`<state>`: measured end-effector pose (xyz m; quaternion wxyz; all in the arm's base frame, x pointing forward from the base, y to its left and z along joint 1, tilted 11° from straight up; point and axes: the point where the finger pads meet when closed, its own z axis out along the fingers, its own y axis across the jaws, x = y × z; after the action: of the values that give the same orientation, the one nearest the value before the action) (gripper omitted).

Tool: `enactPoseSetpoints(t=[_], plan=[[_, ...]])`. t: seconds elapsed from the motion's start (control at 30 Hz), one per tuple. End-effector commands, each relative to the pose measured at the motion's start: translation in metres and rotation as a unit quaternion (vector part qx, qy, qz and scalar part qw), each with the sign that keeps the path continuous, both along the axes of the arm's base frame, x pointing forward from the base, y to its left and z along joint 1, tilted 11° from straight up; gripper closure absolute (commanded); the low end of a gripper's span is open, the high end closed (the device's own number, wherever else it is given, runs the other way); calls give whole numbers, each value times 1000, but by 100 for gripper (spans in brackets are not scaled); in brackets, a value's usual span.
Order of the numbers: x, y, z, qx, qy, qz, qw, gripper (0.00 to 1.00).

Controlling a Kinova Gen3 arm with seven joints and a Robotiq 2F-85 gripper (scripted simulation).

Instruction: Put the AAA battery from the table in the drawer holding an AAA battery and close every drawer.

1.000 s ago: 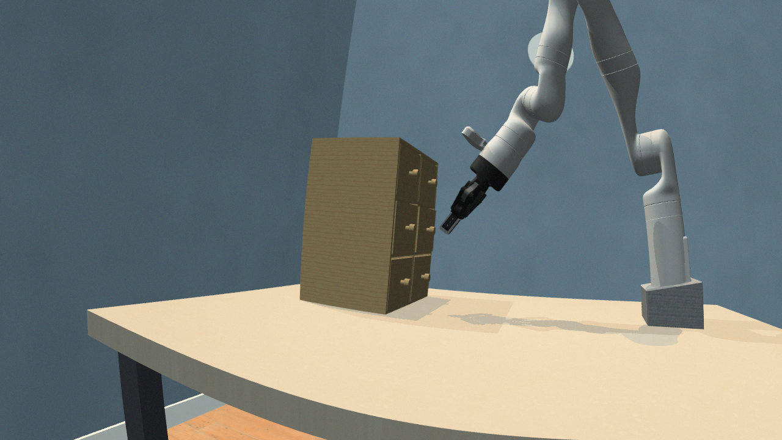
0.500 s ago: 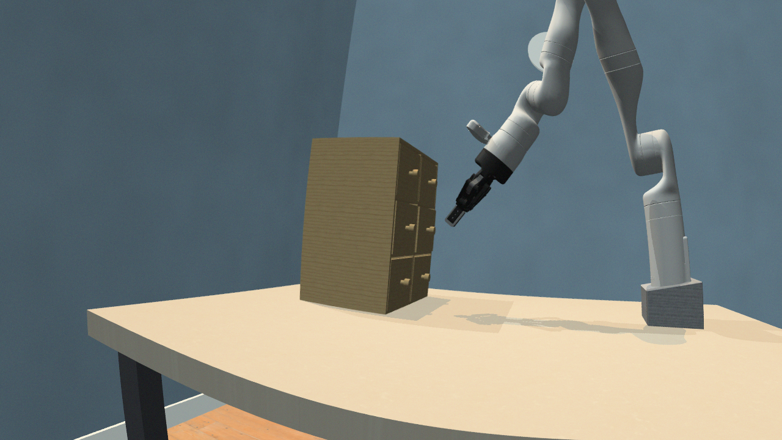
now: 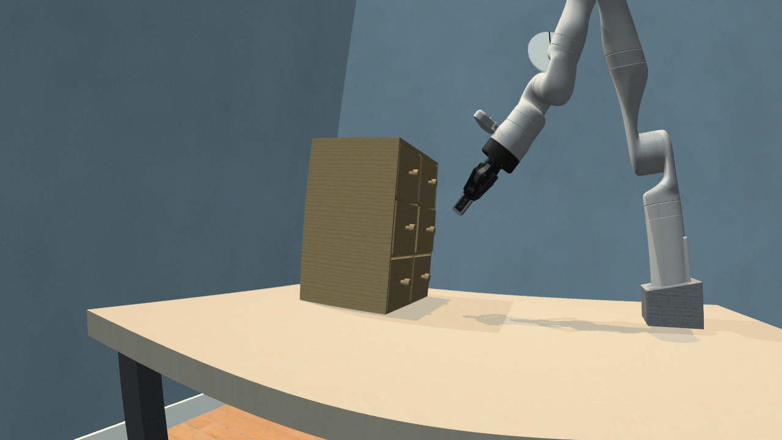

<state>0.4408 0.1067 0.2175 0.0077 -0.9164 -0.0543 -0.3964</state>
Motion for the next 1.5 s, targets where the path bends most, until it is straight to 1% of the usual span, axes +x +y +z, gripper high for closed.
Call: enactPoseSetpoints(t=[0.0,0.3,0.83,1.47], plan=[[-9,9,5,1,1,8,1000,100],[-18,8,15,1,1,8,1000,100],[-28,7,27,1,1,8,1000,100],[-35,6,35,1,1,8,1000,100]])
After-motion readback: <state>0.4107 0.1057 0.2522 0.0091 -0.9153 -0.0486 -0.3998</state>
